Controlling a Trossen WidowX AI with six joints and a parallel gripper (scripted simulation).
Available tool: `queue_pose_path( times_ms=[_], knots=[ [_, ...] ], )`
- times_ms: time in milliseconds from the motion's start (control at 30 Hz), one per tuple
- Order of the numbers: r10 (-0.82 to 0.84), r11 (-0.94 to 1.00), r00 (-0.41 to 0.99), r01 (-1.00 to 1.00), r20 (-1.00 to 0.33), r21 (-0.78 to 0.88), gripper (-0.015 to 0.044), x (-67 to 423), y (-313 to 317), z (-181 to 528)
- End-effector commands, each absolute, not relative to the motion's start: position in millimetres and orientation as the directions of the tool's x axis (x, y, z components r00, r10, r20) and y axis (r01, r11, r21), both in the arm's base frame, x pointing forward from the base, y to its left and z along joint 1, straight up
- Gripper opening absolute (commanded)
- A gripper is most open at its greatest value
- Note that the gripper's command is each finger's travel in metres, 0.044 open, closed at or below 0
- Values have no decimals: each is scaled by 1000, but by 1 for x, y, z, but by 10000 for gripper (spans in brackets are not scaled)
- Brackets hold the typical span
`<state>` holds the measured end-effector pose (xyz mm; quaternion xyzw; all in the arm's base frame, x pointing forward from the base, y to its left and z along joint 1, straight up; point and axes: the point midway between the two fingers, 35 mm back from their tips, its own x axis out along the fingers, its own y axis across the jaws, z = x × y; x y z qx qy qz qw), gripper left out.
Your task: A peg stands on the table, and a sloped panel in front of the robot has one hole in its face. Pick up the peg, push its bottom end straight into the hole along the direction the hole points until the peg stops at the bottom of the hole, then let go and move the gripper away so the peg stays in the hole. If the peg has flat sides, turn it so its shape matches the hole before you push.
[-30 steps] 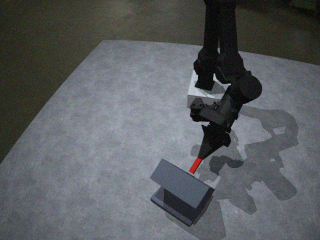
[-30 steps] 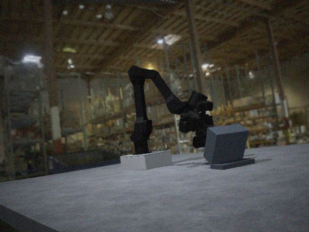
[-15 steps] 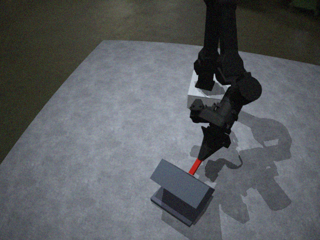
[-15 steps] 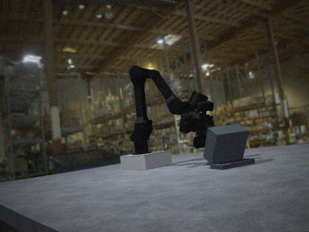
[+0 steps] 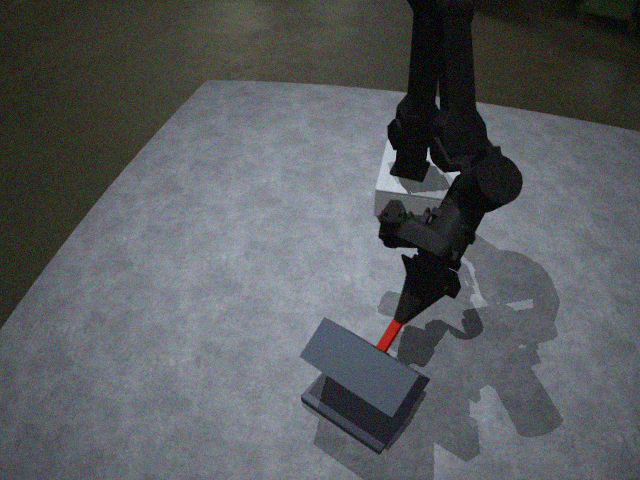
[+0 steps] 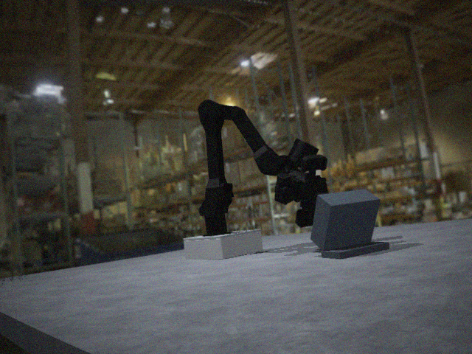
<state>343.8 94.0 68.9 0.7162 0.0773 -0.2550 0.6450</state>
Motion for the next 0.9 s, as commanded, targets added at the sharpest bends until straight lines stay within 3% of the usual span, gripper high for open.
queue_pose_path(
  times_ms=[0,867],
  knots=[
    [-216,-148,856,447,-470,882,0,345,94,66],
    [-216,-148,856,446,-469,883,0,356,91,62]
  ],
)
